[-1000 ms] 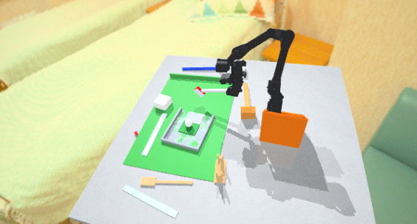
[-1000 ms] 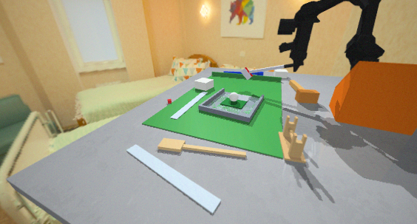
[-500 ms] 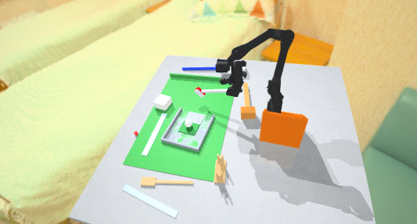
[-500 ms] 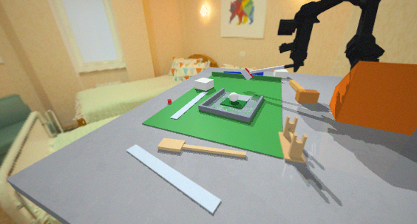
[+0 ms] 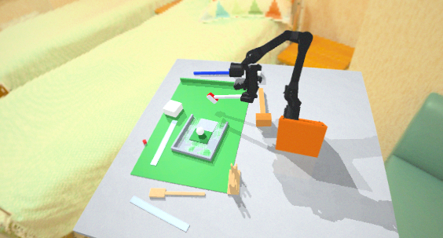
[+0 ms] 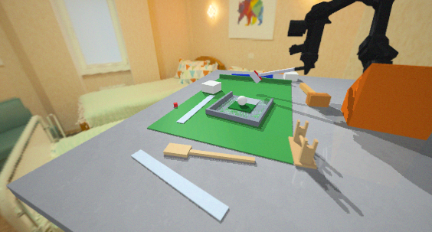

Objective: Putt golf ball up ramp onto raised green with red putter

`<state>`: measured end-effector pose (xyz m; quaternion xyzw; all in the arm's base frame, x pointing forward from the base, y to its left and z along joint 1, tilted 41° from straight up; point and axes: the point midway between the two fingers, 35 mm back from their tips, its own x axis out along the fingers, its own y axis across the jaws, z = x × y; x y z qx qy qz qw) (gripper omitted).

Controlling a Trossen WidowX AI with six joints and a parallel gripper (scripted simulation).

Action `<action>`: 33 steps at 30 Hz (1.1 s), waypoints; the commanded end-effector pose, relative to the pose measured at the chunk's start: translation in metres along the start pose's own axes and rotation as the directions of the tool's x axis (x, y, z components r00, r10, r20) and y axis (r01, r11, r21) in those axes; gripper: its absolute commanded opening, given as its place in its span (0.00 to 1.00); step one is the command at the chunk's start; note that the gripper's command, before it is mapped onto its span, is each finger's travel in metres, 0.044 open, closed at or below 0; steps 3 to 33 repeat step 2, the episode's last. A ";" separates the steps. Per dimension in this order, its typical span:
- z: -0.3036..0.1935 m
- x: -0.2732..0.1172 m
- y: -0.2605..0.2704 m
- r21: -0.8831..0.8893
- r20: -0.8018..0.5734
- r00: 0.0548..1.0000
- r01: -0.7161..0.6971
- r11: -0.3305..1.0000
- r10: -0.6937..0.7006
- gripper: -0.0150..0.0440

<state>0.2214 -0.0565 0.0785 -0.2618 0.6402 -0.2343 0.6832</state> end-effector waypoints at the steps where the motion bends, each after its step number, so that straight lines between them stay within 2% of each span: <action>1: 0.001 0.000 0.000 -0.001 0.003 1.000 0.000 1.000 0.000 0.25; 33: 0.001 0.000 0.000 -0.001 0.003 1.000 0.000 1.000 0.000 0.25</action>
